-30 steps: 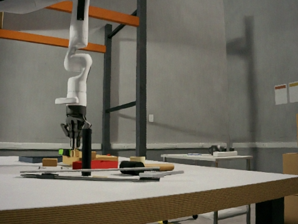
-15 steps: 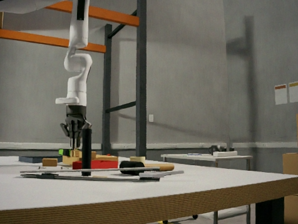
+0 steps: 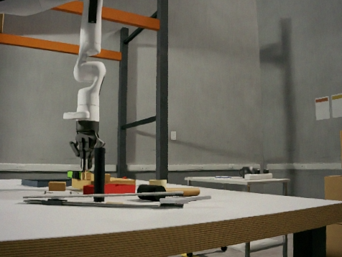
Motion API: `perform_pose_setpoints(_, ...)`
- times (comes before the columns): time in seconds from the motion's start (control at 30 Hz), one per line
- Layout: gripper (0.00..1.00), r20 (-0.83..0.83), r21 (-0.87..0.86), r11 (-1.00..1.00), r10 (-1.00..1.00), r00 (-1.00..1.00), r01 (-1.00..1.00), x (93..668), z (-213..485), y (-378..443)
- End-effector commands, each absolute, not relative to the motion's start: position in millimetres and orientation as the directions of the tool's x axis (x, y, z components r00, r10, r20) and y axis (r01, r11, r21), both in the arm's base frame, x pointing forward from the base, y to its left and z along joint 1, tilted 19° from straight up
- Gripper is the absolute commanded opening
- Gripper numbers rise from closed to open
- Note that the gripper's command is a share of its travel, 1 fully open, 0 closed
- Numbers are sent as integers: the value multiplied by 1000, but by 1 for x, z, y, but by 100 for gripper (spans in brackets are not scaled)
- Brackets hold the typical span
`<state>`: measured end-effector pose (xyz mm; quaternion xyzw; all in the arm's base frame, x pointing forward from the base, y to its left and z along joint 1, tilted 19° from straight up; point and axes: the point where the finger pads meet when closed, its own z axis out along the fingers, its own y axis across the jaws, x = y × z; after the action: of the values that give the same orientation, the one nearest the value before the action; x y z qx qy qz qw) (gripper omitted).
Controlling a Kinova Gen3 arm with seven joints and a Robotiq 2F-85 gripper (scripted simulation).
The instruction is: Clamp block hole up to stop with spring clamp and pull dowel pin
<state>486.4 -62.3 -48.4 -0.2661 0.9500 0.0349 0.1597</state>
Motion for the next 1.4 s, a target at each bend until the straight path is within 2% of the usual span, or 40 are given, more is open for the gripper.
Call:
perform_pose_setpoints(0.0,10,-324,-16,864,-481,-815,-503,487,-47,-63)
perform_pose_setpoints(1.37,10,-322,39,933,-328,-888,-358,487,-47,-63)
